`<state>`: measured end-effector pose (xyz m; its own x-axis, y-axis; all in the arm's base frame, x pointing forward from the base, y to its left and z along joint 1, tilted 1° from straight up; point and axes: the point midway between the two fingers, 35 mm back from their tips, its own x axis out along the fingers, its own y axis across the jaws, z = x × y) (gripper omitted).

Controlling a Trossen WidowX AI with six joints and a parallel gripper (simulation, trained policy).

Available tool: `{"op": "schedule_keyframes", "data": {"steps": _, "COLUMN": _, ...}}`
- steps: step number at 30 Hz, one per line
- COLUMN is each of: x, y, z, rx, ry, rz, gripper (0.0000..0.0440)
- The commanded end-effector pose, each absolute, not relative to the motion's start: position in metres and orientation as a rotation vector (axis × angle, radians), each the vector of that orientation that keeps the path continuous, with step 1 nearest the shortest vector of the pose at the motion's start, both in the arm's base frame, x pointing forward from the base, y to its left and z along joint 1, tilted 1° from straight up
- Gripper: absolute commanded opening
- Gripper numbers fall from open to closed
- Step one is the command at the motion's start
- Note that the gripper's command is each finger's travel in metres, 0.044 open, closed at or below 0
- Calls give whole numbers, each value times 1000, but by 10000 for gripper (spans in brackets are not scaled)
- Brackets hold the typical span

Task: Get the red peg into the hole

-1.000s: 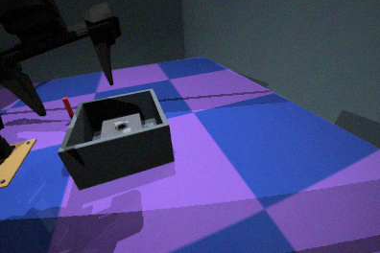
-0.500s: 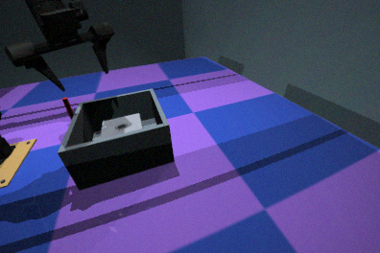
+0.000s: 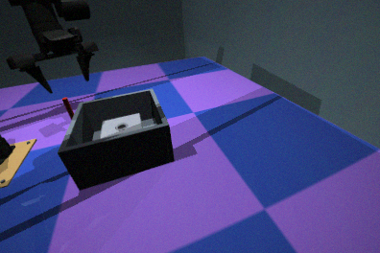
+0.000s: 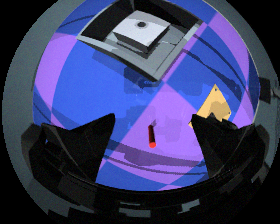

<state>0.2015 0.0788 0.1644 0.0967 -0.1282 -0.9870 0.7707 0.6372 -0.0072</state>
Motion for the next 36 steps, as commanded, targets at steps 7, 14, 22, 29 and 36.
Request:
{"op": "schedule_keyframes", "data": {"steps": 7, "x": 175, "y": 111, "z": 127, "rx": 574, "ry": 1396, "rz": -704, "gripper": 440}}
{"op": "schedule_keyframes", "data": {"steps": 14, "x": 169, "y": 125, "z": 94, "rx": 554, "ry": 1389, "rz": -680, "gripper": 439}}
{"op": "schedule_keyframes", "data": {"steps": 22, "x": 168, "y": 131, "z": 60, "rx": 527, "ry": 1366, "rz": -645, "gripper": 422}}
{"op": "schedule_keyframes", "data": {"steps": 29, "x": 162, "y": 128, "z": 40, "rx": 481, "ry": 1399, "rz": -647, "gripper": 268}}
{"op": "schedule_keyframes", "data": {"steps": 36, "x": 159, "y": 125, "z": 35, "rx": 454, "ry": 1424, "rz": -682, "gripper": 87}}
